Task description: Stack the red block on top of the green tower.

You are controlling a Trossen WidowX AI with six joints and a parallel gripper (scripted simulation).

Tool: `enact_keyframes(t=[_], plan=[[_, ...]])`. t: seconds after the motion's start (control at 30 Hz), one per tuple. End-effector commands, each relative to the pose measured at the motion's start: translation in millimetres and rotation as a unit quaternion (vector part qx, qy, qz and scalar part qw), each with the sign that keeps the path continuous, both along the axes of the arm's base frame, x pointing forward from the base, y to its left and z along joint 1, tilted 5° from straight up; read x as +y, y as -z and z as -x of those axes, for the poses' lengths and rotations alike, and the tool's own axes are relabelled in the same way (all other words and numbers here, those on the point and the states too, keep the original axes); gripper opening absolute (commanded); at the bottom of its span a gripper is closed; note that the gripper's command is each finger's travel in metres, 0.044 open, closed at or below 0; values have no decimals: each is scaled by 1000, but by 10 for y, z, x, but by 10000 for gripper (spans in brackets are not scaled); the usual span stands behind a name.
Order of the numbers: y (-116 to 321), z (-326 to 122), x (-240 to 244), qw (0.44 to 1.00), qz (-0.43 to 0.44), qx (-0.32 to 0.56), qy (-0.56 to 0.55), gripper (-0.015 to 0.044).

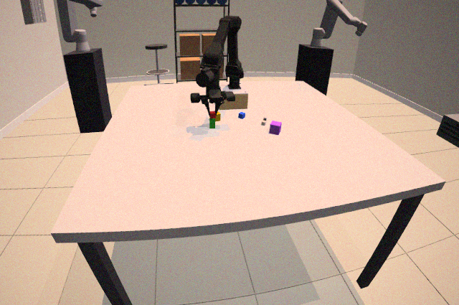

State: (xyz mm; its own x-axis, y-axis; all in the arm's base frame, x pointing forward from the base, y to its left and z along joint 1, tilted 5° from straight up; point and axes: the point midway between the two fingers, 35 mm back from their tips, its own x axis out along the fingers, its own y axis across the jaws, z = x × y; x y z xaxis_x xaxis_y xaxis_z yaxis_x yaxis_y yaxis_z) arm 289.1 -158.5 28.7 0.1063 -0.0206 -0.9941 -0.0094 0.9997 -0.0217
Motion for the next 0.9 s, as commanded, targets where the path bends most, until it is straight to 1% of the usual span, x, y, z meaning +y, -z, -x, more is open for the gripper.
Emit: enact_keyframes(t=[0.0,0.4,0.87], plan=[[6,-6,4,1000,-1,-1,-1,0],[-23,-5,3,1000,-1,-1,-1,0],[2,-1,-1,1000,0,0,0,368]])
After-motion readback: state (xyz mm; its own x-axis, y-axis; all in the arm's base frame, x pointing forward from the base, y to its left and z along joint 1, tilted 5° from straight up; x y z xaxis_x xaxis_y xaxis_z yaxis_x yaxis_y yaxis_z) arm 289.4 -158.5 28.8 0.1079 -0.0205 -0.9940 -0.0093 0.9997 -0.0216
